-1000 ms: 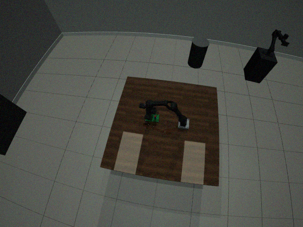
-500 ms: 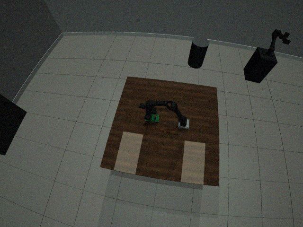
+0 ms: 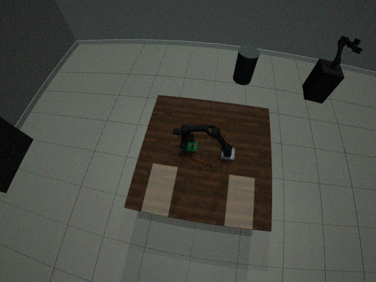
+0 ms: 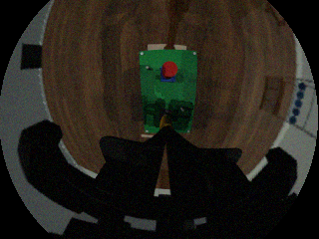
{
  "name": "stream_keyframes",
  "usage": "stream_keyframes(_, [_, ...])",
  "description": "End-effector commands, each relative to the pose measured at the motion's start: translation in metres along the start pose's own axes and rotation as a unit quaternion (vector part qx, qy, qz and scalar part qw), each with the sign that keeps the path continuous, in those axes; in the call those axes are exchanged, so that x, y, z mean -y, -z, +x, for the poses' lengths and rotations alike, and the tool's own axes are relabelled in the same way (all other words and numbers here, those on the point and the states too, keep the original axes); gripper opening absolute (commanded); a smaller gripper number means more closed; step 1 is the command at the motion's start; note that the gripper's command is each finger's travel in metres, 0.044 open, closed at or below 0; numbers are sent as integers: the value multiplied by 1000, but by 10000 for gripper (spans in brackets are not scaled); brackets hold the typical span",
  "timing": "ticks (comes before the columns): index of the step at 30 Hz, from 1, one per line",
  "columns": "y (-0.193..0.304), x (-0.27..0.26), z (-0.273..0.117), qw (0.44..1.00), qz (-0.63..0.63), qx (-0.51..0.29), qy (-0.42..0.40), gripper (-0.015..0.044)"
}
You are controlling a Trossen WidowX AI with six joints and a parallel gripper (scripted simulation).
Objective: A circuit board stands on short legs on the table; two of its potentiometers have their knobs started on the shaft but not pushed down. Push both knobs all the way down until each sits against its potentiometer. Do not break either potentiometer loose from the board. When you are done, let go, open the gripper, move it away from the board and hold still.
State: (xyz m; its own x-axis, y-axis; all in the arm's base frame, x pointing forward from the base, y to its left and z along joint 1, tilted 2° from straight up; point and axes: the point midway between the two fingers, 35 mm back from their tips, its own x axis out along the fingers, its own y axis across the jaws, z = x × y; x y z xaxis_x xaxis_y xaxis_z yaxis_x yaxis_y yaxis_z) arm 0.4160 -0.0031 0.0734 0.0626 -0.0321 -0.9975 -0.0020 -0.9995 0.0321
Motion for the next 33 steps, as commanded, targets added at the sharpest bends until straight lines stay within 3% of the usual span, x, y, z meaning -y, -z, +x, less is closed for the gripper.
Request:
stream_keyframes(1, [2, -1, 28, 1000, -1, 13, -2, 0])
stream_keyframes(33, [2, -1, 34, 1000, -1, 13, -2, 0])
